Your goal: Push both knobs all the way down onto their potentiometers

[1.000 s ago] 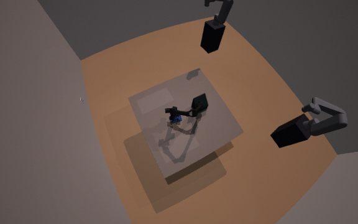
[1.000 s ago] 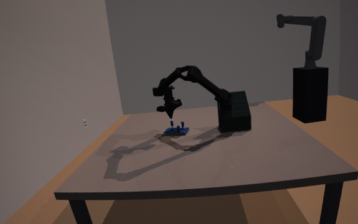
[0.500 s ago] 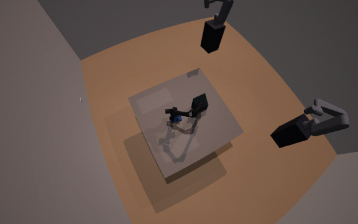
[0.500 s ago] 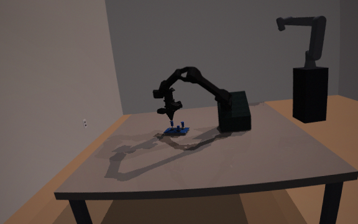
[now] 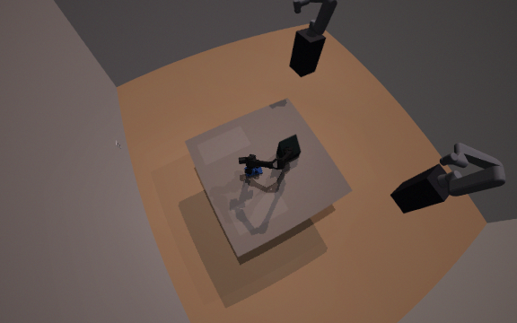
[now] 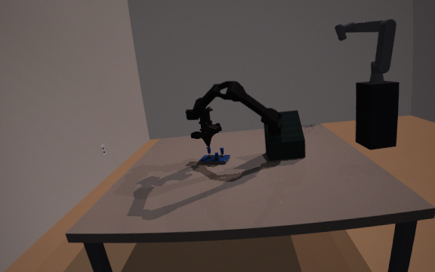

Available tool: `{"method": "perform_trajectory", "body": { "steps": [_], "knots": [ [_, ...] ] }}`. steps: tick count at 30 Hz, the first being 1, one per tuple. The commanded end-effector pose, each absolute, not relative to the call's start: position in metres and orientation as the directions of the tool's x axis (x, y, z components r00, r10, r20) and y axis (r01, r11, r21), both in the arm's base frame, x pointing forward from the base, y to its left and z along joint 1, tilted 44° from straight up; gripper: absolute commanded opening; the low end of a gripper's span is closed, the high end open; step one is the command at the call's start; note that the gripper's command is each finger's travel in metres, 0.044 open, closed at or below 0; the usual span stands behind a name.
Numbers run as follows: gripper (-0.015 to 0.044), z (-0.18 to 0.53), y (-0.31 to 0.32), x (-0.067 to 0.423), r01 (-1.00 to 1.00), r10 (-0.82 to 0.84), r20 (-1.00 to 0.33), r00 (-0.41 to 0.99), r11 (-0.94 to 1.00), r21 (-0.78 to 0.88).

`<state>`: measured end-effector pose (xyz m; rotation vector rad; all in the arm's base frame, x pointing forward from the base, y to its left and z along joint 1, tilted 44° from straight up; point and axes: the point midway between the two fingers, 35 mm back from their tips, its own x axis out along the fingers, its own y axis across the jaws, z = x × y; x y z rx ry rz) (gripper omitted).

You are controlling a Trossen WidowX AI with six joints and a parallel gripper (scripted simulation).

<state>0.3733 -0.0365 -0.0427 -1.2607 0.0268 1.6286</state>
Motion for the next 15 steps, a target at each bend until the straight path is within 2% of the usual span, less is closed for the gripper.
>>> {"method": "perform_trajectory", "body": {
  "steps": [1,15],
  "knots": [
    [0.0,-0.0436,-0.0342,0.3735,-0.711,0.69,-0.719,0.081,-0.466,-0.527],
    [0.0,-0.0459,-0.032,0.3738,-0.711,0.69,-0.719,0.081,-0.466,-0.527]
  ]
}}
